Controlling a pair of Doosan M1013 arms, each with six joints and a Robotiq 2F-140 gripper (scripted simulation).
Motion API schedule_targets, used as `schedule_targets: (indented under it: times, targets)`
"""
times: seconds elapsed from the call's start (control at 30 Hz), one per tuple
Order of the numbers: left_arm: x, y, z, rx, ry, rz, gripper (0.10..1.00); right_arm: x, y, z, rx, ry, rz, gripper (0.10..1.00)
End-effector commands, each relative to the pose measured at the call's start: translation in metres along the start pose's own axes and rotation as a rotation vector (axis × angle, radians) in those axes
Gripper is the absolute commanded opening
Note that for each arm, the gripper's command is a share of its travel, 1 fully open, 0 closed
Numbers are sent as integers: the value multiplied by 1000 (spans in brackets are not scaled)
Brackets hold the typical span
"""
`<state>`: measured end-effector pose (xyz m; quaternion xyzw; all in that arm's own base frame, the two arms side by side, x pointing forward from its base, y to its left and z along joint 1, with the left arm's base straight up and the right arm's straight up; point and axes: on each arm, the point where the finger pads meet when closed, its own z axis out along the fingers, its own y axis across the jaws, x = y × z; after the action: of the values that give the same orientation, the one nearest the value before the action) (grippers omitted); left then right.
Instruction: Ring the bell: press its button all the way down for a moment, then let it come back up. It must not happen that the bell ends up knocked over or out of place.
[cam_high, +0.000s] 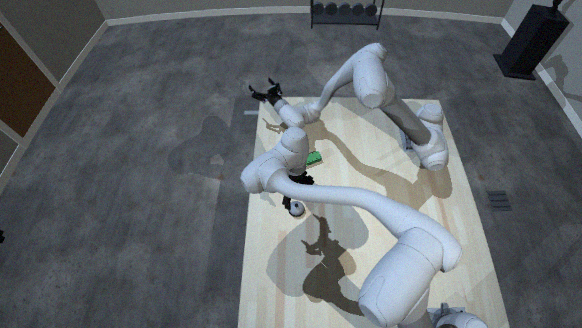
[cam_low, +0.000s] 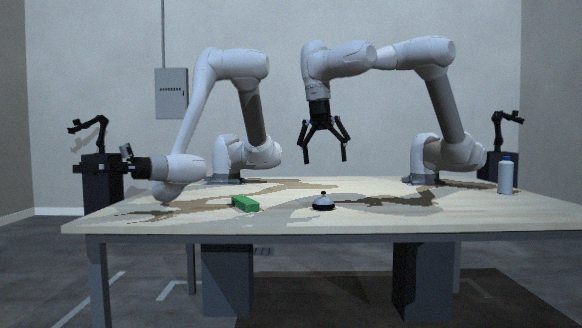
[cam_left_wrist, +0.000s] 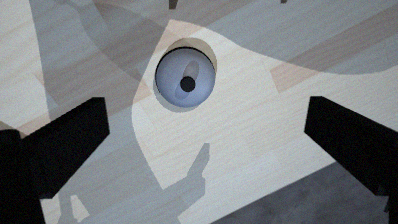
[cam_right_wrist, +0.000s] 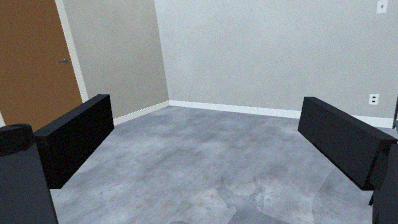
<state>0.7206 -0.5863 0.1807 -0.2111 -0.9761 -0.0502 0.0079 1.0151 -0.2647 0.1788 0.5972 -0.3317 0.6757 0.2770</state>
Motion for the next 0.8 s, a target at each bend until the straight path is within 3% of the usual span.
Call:
schedule_targets:
  times: [0.0, 0.27, 0.3, 0.77]
  targets:
    - [2, -6, 8, 94, -31, -133, 1000, 1, 0, 0, 0, 1, 1, 1000]
    - [3, -8, 8, 102, -32, -143, 1000, 1, 0, 0, 0, 1, 1, 1000]
    - [3, -9, 8, 102, -32, -143, 99, 1, 0, 0, 0, 1, 1, 1000]
    - [3, -7, 9, 98, -30, -141, 99, 1, 0, 0, 0, 1, 1, 1000]
